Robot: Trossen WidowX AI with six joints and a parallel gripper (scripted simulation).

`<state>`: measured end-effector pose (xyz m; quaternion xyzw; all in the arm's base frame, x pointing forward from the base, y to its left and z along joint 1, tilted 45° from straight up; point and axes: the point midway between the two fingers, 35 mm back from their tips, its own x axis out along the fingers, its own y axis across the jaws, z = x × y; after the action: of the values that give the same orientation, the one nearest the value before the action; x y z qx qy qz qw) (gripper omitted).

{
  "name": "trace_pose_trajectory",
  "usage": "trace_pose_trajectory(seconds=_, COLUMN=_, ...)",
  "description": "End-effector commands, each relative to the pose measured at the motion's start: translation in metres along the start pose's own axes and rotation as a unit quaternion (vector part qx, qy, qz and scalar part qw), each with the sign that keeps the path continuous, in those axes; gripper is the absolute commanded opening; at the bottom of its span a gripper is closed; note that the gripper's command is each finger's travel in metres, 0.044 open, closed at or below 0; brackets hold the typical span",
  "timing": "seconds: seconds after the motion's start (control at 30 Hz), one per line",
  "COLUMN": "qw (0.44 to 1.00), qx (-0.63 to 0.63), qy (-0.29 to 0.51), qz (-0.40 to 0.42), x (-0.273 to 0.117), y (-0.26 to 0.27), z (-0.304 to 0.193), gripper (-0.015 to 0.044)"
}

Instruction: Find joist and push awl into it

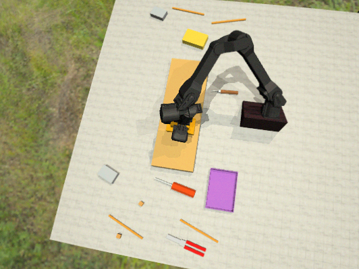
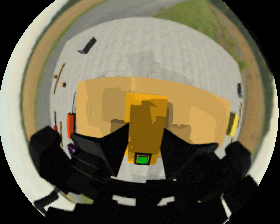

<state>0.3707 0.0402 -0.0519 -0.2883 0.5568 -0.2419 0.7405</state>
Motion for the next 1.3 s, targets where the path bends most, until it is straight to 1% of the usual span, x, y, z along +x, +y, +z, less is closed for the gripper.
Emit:
trace_pose_trajectory(seconds=0.0, qw=1.000, qx=0.002, qy=0.000, qz=-0.005, x=0.000, y=-0.015, z=0.000, gripper=0.0000)
trace_pose_trajectory(seconds=1.27, qw=1.000, qx=0.001, qy=0.001, qz=-0.007, x=0.000, y=-0.126, z=0.000, gripper=0.0000)
